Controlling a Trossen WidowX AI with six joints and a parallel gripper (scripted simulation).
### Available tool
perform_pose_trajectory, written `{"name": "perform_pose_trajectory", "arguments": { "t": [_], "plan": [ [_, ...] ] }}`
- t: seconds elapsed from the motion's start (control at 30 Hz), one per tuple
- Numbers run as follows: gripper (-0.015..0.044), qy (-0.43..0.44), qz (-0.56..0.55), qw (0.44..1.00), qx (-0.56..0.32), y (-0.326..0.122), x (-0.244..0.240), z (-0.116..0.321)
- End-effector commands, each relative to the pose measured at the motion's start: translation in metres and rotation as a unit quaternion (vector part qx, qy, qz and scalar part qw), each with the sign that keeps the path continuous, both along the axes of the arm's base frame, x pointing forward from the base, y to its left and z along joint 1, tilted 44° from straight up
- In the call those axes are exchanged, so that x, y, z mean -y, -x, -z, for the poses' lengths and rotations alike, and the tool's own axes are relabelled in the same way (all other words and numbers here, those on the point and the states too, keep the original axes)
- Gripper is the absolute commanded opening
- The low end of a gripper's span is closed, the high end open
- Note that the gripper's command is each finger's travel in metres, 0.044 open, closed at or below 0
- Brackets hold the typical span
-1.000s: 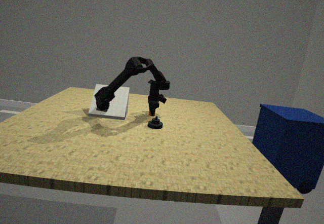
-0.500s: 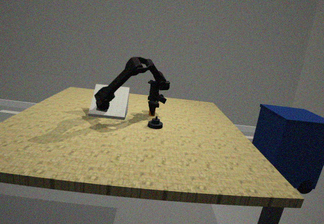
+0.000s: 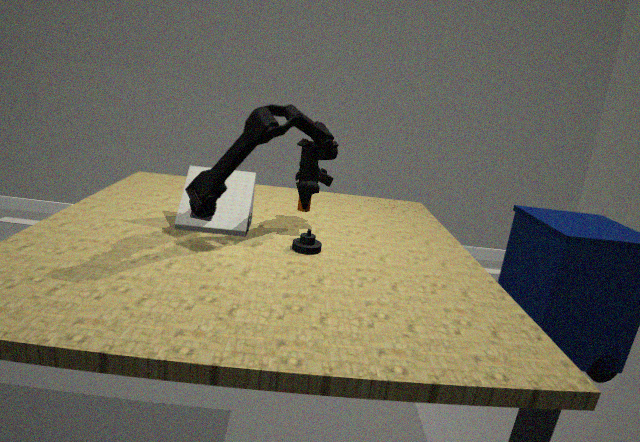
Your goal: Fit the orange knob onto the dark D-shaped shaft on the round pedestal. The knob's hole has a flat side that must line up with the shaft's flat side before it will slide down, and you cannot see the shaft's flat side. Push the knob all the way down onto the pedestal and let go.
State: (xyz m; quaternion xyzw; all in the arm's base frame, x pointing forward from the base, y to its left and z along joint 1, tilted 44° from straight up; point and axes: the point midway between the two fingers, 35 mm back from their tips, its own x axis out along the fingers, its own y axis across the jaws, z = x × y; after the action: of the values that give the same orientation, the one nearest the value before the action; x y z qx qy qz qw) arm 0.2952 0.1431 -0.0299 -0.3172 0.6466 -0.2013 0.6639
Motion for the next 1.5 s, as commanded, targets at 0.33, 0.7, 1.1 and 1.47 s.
{"name": "perform_pose_trajectory", "arguments": {
  "t": [0.33,0.7,1.1,1.47],
  "plan": [
    [0.0000,-0.004,0.002,1.000,0.004,0.014,-0.049,-0.061],
    [0.0000,-0.007,0.001,1.000,0.003,0.005,-0.036,-0.069],
    [0.0000,-0.011,-0.001,1.000,0.002,-0.010,-0.004,-0.088],
    [0.0000,-0.012,-0.002,1.000,0.002,-0.020,0.027,-0.105]
  ]
}}
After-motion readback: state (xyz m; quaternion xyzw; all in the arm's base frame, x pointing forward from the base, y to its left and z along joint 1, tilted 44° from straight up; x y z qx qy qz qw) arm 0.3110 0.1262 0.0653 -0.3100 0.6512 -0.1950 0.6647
